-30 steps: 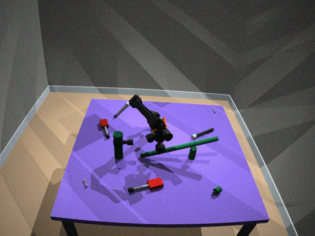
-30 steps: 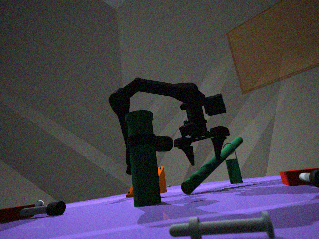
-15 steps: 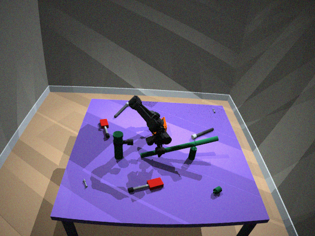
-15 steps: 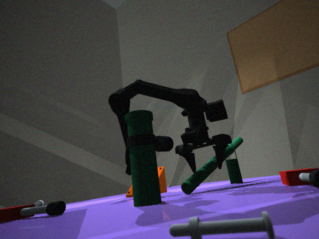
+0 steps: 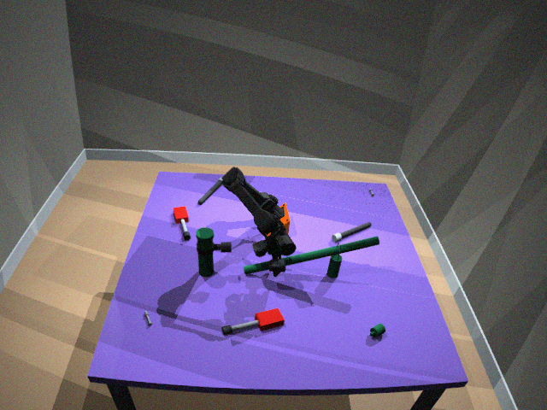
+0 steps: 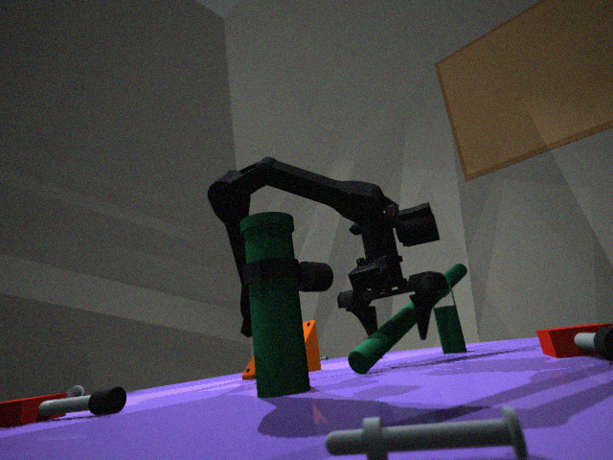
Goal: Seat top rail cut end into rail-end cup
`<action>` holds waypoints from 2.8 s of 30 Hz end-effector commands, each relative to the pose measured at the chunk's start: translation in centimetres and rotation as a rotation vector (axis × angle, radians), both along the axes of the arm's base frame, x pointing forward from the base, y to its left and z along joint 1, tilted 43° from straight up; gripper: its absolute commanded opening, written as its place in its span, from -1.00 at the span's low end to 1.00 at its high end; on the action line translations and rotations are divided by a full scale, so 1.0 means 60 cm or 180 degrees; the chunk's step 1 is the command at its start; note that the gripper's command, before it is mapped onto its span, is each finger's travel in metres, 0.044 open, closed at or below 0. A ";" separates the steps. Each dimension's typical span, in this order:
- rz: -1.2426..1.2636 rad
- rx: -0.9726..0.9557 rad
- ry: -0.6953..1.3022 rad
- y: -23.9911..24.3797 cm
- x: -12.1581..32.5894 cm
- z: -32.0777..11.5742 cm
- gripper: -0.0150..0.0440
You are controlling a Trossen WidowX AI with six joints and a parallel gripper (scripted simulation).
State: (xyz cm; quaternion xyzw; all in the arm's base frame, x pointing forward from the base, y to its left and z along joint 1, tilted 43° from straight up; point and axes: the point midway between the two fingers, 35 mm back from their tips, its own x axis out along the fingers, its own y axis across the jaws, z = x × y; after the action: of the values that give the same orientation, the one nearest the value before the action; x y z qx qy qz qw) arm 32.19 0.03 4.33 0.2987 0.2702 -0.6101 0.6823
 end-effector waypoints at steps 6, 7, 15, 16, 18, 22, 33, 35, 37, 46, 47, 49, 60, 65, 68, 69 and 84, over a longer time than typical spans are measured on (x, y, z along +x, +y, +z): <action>0.0006 -0.0020 0.0031 -0.005 -0.003 -0.003 0.29; 0.0006 -0.0020 0.0031 -0.005 -0.003 -0.003 0.20; 0.0006 -0.0020 0.0031 -0.005 -0.003 -0.003 0.02; 0.0006 -0.0020 0.0031 -0.005 -0.003 -0.003 0.00; 0.0006 -0.0020 0.0031 -0.004 -0.003 -0.003 -0.12; 0.0006 -0.0019 0.0031 0.002 -0.005 0.002 -0.47; -0.0094 -0.0340 0.0057 0.019 -0.015 0.042 -0.49; -0.0111 -0.0433 0.0053 0.023 -0.017 0.053 -0.49; -0.0123 -0.0527 0.0044 0.028 -0.019 0.066 -0.49; -0.0112 -0.0948 -0.0044 0.051 -0.024 0.124 -0.49; -0.0108 -0.0972 -0.0051 0.053 -0.024 0.127 -0.49; -0.0107 -0.0979 -0.0054 0.053 -0.024 0.129 -0.49; -0.0129 -0.0924 -0.0017 0.049 -0.026 0.117 -0.49; -0.0129 -0.0924 -0.0017 0.050 -0.025 0.120 -0.49; -0.0129 -0.0924 -0.0017 0.052 -0.025 0.123 -0.49; -0.0129 -0.0924 -0.0017 0.052 -0.024 0.125 -0.49; -0.0110 -0.0907 -0.0028 0.051 -0.019 0.138 -0.49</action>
State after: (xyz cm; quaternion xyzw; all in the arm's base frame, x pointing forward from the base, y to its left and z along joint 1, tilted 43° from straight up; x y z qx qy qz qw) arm 30.79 3.16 12.15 0.2040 0.1749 -0.6556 0.7057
